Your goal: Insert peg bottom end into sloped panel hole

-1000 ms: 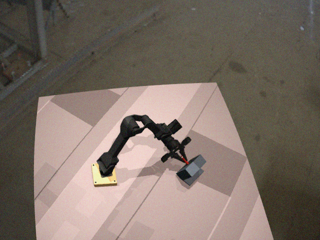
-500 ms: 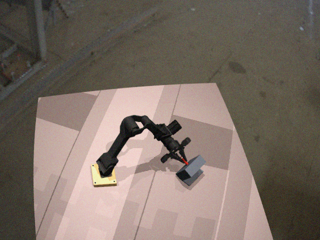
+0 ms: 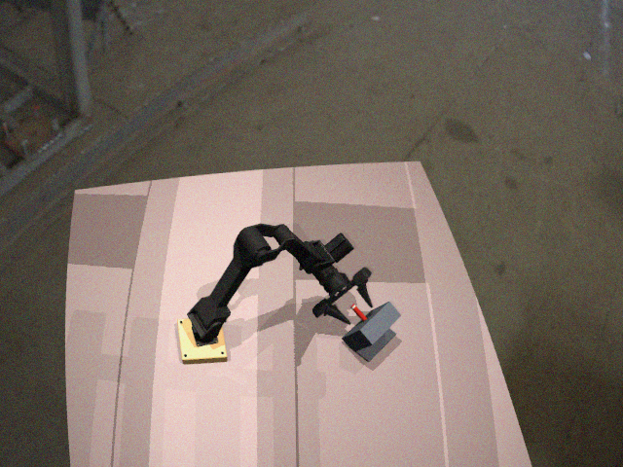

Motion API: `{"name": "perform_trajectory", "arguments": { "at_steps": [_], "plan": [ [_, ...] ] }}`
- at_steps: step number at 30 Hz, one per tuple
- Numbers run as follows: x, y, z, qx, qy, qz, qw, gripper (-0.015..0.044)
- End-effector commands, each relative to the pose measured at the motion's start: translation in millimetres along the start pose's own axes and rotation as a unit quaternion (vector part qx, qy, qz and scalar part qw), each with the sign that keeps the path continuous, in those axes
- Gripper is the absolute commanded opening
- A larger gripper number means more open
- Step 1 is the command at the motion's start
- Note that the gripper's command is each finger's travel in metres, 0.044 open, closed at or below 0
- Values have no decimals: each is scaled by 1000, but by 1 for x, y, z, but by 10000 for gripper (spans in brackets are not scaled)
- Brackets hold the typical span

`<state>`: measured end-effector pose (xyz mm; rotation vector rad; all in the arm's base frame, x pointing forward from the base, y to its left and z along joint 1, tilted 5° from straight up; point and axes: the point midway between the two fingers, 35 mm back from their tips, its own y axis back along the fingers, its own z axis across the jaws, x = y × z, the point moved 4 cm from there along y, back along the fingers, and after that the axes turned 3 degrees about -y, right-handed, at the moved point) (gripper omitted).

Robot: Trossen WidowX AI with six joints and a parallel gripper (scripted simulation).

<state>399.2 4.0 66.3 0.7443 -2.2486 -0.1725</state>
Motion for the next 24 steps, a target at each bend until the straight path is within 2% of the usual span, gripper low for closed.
{"name": "perform_trajectory", "arguments": {
  "at_steps": [1,24],
  "plan": [
    [-1,3,-1,0,-2,-1,1000,440],
    [-7,28,2,-8,-2,-7,1000,440]
  ]
}}
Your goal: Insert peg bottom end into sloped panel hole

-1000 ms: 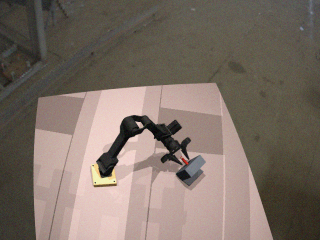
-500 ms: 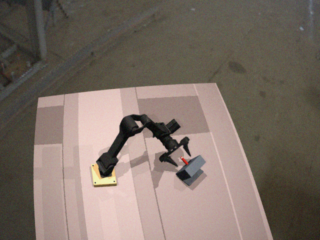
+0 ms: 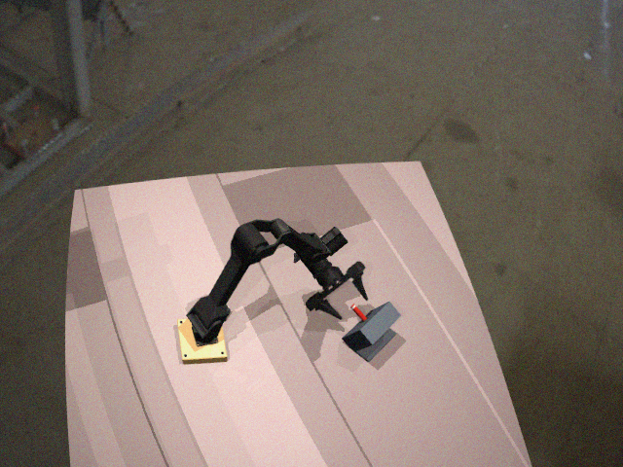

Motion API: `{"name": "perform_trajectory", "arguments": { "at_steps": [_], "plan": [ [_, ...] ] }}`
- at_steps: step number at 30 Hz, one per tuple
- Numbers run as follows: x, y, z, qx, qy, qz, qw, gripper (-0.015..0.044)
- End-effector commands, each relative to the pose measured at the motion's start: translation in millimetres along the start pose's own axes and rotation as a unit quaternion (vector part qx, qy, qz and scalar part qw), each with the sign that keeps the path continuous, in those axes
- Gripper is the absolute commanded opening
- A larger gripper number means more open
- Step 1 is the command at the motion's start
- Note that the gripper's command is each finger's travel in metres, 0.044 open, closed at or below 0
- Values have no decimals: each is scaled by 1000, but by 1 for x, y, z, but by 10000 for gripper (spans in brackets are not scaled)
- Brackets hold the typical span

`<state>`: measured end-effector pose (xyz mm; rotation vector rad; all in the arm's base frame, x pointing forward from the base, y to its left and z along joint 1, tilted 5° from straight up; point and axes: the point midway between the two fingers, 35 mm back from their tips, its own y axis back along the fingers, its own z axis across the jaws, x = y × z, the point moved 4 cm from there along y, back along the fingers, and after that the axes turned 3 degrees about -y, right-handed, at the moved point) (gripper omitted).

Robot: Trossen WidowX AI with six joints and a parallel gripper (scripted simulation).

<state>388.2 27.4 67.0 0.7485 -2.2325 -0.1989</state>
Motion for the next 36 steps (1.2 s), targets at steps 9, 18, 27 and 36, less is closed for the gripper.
{"name": "perform_trajectory", "arguments": {
  "at_steps": [9,18,27,36],
  "plan": [
    [-3,14,-2,0,-5,-1,1000,440],
    [-4,24,0,-1,-4,-1,1000,440],
    [-6,35,1,-1,-3,-1,1000,440],
    [-7,45,3,0,-2,-1,1000,440]
  ]
}}
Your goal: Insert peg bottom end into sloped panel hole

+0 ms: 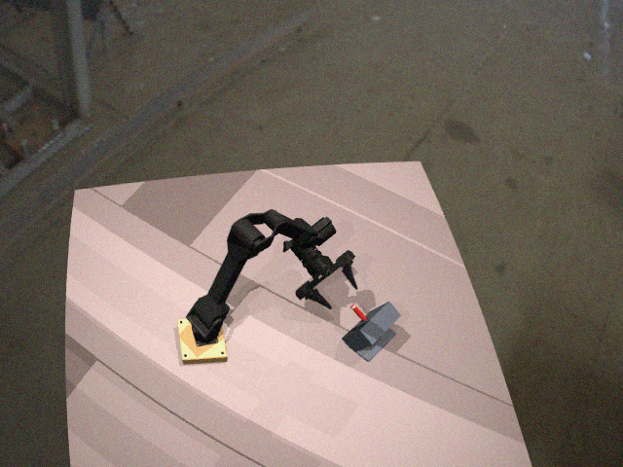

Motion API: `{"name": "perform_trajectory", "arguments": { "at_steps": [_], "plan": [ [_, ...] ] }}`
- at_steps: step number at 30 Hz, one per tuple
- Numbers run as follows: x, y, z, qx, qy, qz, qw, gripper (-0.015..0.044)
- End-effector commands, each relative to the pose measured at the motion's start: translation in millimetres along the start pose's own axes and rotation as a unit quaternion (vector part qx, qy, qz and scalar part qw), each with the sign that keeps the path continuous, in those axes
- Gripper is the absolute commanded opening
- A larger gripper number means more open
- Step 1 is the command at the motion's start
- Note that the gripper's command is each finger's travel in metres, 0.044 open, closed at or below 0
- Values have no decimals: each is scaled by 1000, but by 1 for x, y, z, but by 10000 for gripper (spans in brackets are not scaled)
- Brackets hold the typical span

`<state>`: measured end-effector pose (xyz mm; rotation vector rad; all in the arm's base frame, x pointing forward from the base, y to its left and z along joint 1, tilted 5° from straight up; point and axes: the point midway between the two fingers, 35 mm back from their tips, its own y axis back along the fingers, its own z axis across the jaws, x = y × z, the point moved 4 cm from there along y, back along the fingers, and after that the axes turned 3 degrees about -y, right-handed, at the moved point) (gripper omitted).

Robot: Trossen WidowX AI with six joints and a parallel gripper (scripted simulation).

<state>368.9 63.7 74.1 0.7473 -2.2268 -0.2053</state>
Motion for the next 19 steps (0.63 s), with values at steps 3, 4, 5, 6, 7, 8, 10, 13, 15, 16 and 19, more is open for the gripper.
{"name": "perform_trajectory", "arguments": {
  "at_steps": [3,4,5,6,7,8,10,13,15,16,19],
  "plan": [
    [-1,8,-2,4,-4,1,1000,440],
    [-1,9,-1,4,-4,1,1000,440],
    [-1,10,-1,4,-4,1,1000,440],
    [-1,11,-1,4,-3,1,1000,440],
    [-1,12,-1,5,-3,1,1000,440],
    [-1,13,0,5,-3,1,1000,440],
    [-1,16,0,5,-3,2,1000,440],
    [-1,19,1,6,-3,2,1000,440],
    [-1,22,2,7,-3,2,1000,440],
    [-1,22,2,7,-3,2,1000,440],
    [0,24,0,7,-2,2,1000,440]
  ]
}}
